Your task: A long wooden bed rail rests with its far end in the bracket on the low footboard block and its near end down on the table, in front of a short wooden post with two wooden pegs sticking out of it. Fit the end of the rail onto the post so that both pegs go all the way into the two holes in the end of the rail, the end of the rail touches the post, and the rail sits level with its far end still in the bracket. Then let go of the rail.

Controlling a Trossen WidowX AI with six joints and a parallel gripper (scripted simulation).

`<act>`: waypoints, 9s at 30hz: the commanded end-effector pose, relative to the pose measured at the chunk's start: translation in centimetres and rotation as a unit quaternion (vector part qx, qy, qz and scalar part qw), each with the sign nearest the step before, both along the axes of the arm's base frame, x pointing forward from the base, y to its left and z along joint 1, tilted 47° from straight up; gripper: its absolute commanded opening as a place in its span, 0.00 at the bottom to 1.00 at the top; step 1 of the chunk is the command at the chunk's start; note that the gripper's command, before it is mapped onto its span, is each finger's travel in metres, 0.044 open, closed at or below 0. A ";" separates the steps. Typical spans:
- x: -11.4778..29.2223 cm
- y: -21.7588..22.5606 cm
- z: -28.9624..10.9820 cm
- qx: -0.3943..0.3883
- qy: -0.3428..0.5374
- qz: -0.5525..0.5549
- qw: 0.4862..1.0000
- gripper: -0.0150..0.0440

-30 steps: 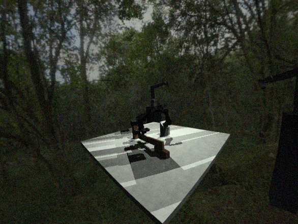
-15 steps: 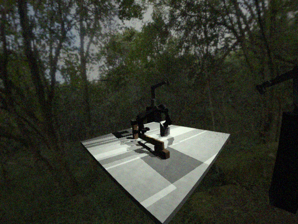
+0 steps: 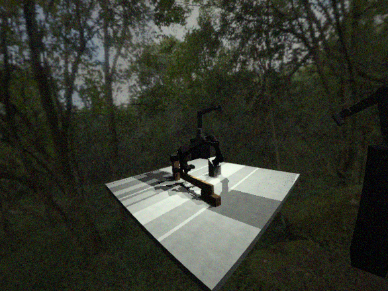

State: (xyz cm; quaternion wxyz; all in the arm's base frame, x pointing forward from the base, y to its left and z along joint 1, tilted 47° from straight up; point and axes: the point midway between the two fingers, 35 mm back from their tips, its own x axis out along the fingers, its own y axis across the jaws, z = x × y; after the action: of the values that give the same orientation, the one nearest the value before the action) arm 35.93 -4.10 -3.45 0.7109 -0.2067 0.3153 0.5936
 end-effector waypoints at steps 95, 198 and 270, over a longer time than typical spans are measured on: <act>-0.3 -1.2 0.2 0.000 -0.005 -0.005 1.000 0.25; -0.8 -3.4 -1.9 0.000 -0.005 -0.005 1.000 0.25; -1.3 -4.9 -3.3 -0.001 -0.005 -0.005 1.000 0.25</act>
State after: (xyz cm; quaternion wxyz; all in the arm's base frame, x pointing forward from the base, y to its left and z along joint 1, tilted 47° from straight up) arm 34.64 -8.62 -6.76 0.7130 -0.2073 0.3137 0.5918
